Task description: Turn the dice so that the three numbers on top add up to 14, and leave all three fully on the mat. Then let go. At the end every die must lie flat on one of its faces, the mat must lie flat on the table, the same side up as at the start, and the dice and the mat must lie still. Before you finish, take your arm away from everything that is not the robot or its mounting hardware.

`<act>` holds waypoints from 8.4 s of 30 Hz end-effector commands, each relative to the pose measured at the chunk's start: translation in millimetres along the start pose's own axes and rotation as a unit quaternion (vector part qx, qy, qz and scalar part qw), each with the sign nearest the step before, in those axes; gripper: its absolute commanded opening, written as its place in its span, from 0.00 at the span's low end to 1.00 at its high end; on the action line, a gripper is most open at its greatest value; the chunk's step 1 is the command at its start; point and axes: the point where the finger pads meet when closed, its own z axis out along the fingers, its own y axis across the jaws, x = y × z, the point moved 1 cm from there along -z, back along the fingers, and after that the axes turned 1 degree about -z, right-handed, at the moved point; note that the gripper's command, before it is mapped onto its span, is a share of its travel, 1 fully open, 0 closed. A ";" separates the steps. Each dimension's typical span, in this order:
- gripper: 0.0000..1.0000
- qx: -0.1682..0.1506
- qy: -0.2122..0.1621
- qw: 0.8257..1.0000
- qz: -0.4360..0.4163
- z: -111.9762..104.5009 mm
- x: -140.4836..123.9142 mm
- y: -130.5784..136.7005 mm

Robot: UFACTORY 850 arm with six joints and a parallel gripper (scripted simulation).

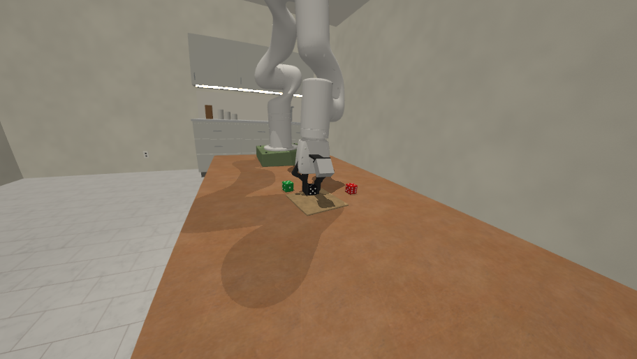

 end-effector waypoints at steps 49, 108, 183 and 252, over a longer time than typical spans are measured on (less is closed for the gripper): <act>0.47 0.000 0.001 1.000 0.000 -80.0 0.7 0.0; 0.47 0.000 0.001 0.992 -0.123 -82.2 -57.0 62.6; 0.47 0.000 0.001 0.992 -0.123 -30.6 -56.6 63.9; 0.47 0.000 0.001 0.992 -0.123 -30.2 -55.8 64.0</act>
